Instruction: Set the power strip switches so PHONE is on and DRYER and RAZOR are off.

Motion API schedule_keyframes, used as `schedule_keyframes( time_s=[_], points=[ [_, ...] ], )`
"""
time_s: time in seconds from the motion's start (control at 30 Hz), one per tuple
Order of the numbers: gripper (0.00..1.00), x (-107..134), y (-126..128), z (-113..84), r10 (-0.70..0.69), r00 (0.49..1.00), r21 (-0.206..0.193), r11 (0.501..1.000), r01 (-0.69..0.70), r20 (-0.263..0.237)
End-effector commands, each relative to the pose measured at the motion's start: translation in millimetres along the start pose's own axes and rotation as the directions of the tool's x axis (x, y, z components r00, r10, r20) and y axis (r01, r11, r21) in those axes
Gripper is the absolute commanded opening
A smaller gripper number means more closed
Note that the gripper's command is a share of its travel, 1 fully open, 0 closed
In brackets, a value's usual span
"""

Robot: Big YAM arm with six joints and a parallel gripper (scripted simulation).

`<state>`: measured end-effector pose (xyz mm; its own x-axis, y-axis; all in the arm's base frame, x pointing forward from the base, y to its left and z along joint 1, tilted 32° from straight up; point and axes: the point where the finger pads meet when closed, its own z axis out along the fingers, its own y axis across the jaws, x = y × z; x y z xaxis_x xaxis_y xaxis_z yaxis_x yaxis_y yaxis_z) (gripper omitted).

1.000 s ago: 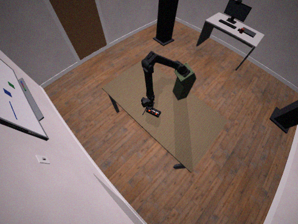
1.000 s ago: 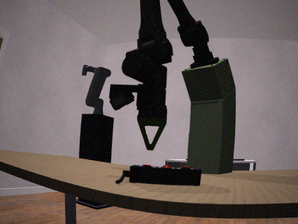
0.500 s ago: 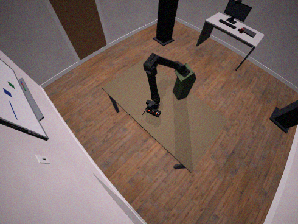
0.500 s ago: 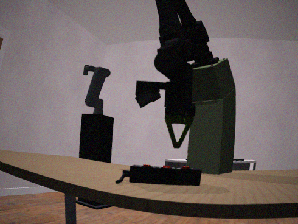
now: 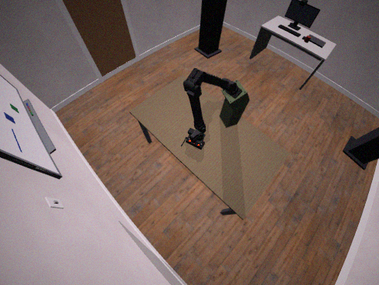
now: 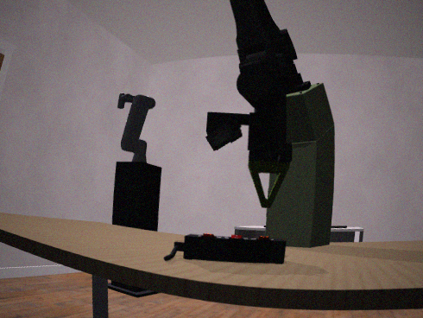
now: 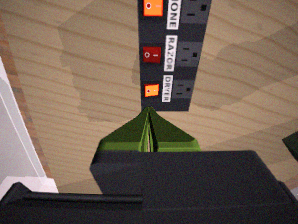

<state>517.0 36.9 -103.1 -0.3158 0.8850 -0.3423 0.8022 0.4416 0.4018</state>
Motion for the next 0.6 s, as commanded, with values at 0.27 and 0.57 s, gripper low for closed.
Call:
schedule_keyframes(
  time_s=[0.27,0.57],
  points=[
    [0.00,1.6,11.5,-7.7,0.012,1.000,-0.029,1.000,-0.012,0.004],
    [0.00,1.6,11.5,-7.7,0.012,1.000,-0.029,1.000,-0.012,0.004]
  ],
)
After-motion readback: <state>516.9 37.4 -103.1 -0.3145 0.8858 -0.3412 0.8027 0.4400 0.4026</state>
